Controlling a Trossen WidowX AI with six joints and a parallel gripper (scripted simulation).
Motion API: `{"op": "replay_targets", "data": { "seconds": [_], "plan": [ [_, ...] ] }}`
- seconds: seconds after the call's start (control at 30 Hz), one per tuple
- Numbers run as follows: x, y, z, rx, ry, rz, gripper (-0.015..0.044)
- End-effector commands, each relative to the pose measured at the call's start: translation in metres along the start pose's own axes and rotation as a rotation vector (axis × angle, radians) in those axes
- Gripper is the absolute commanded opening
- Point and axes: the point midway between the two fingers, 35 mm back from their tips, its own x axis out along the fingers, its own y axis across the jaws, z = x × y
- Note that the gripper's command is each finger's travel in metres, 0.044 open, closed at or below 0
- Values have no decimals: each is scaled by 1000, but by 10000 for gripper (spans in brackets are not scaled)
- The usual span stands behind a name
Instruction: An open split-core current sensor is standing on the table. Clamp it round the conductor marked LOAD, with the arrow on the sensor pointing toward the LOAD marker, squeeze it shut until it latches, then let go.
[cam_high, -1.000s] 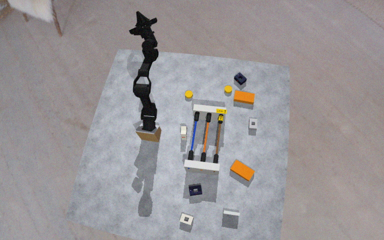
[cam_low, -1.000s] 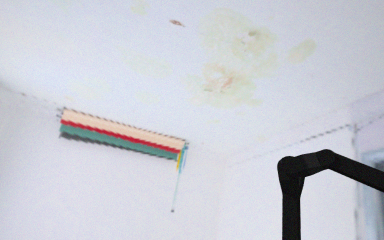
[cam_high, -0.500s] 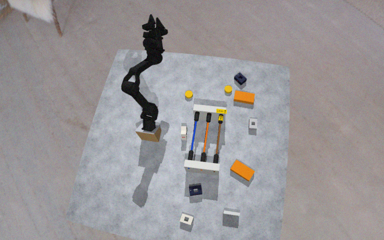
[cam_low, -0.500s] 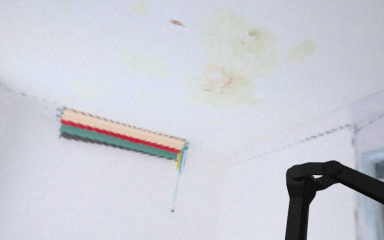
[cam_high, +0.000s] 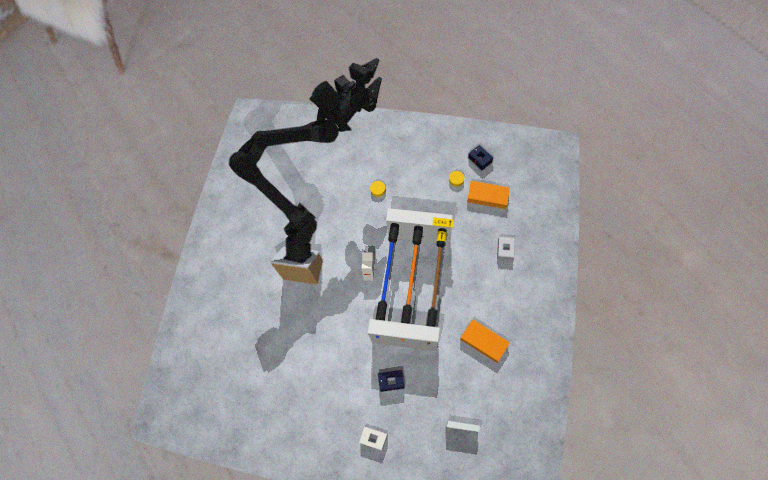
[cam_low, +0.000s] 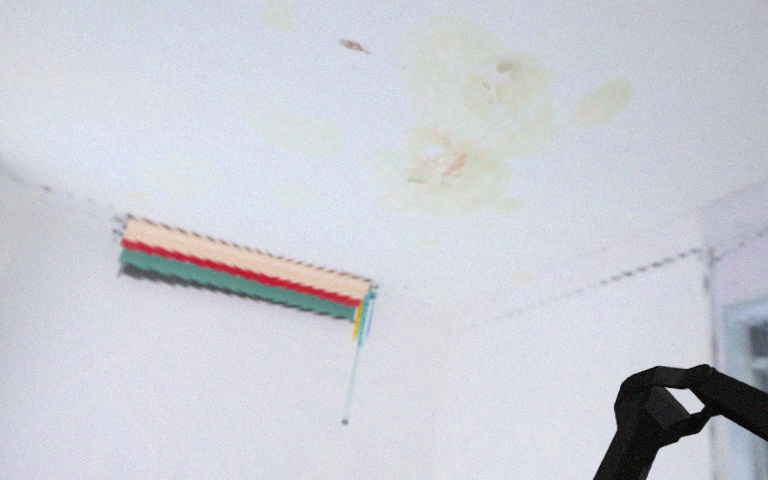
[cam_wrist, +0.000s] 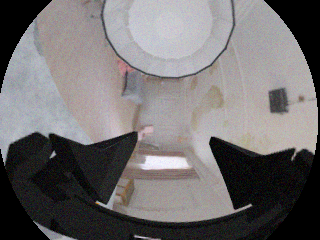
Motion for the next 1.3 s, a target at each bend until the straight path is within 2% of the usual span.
{"op": "replay_targets", "data": {
  "seconds": [0.0, 0.27, 0.53, 0.6, 0.87, 0.93, 1.1, 1.27],
  "plan": [
    [-16, 10, -67, 100, 243, 11, 440],
    [-84, -1, -182, 303, 699, -143, 440],
    [-194, -30, -258, 491, 1082, -503, 440],
    [-205, -32, -262, 505, 1109, -543, 440],
    [-205, -32, -262, 505, 1109, -543, 440],
    [-206, -26, -270, 526, 1151, -497, 440],
    [-217, 23, -315, 731, 1404, -172, 440],
    [-232, 68, -334, 1044, 1555, 120, 440]
  ]
}}
